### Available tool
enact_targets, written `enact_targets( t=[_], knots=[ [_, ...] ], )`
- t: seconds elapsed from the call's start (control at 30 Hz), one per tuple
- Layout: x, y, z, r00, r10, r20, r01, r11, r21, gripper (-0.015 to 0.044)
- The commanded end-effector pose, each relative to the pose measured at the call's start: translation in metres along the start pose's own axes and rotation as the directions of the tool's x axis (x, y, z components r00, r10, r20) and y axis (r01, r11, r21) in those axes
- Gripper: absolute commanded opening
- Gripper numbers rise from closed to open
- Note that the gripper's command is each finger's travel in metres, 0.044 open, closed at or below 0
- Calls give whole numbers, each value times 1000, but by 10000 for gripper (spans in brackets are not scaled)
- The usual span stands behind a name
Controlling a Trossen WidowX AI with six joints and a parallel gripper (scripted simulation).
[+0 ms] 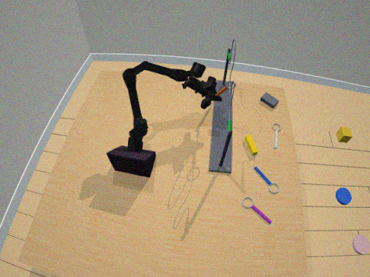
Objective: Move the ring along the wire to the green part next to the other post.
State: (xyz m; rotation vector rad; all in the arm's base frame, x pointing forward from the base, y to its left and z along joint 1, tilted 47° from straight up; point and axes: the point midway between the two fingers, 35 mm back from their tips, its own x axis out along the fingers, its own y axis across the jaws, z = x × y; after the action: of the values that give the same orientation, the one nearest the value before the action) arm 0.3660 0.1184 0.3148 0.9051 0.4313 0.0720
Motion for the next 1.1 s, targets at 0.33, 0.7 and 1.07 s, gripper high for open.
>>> enact_targets(
  t=[0.33, 0.7, 1.07],
  knots=[
    [2, -28, 1, 998, -61, 17, 62, 994, -94, -150],
    [3, -43, 2, 997, -77, 23, 79, 989, -122, -150],
    [4, -61, 5, 993, -110, 36, 115, 977, -181, -150]
  ],
)
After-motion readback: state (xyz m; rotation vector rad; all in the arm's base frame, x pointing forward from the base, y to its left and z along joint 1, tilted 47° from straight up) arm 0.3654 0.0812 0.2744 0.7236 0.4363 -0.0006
